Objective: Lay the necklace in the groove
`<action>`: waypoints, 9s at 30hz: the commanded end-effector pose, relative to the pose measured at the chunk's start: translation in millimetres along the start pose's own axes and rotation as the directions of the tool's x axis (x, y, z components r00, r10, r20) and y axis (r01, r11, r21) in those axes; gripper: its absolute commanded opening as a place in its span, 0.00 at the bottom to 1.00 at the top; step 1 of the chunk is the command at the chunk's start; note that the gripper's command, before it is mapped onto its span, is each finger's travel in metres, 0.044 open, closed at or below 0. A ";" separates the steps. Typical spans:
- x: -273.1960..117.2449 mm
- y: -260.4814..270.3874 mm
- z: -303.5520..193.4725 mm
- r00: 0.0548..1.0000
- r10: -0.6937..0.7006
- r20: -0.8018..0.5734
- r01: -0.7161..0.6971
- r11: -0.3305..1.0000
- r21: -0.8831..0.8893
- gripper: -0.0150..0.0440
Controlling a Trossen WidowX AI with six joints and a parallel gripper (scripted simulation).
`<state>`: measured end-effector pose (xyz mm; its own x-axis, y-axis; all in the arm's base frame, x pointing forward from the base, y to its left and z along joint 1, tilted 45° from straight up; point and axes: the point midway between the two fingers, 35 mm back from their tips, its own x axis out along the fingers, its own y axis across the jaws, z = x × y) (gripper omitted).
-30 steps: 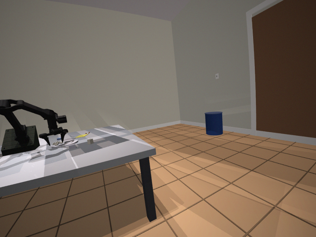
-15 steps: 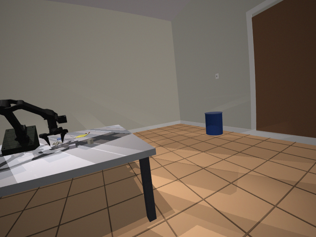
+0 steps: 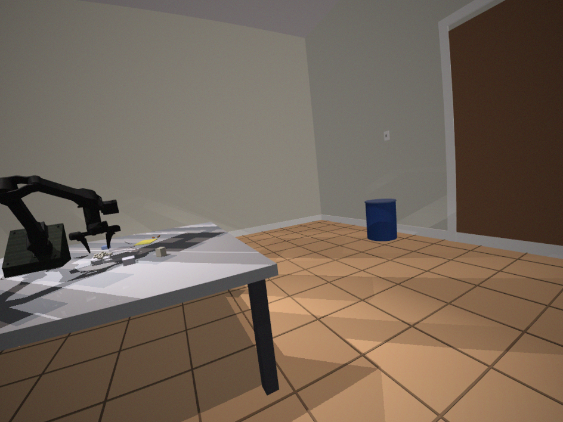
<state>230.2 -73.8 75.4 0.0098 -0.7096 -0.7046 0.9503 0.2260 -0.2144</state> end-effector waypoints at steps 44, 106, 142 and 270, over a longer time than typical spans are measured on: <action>33.3 -0.1 0.5 1.000 0.005 -0.008 -0.005 0.999 0.036 0.25; 32.3 3.8 6.3 1.000 0.003 -0.002 -0.003 0.999 0.034 0.30; 25.9 3.0 5.6 1.000 0.004 -0.003 -0.004 1.000 0.028 1.00; 25.9 3.0 5.6 1.000 0.004 -0.003 -0.004 1.000 0.028 1.00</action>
<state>235.2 -95.7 60.0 0.0120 -0.7081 -0.7060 0.9573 0.2122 -0.1966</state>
